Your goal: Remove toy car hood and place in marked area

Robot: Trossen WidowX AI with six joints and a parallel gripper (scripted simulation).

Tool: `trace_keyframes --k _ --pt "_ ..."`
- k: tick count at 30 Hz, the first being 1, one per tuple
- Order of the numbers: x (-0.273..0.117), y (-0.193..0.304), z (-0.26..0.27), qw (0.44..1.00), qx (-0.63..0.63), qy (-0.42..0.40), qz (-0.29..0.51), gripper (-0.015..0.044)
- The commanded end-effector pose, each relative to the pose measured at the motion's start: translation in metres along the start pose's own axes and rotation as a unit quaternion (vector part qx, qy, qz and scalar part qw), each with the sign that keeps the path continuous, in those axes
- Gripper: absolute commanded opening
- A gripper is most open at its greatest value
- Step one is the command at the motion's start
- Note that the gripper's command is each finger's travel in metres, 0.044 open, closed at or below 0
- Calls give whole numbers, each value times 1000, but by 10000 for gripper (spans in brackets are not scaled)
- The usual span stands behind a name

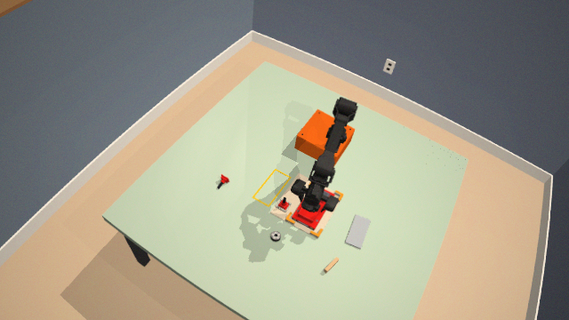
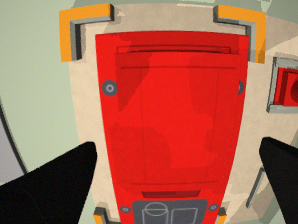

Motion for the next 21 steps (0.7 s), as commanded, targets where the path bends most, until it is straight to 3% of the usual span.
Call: trace_keyframes --k 1,21 --pt "6 2 0 1000 2 -1 4 440" --pt "19 2 0 1000 2 -1 4 440"
Point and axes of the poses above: the point midway between the two fingers, 35 mm back from their tips, its own x axis out along the fingers, its own z axis across the jaws, y = z × x, the point moved 3 cm from there along -x, back along the fingers, and after that the axes turned 1 degree about -x, right-handed, at the moved point
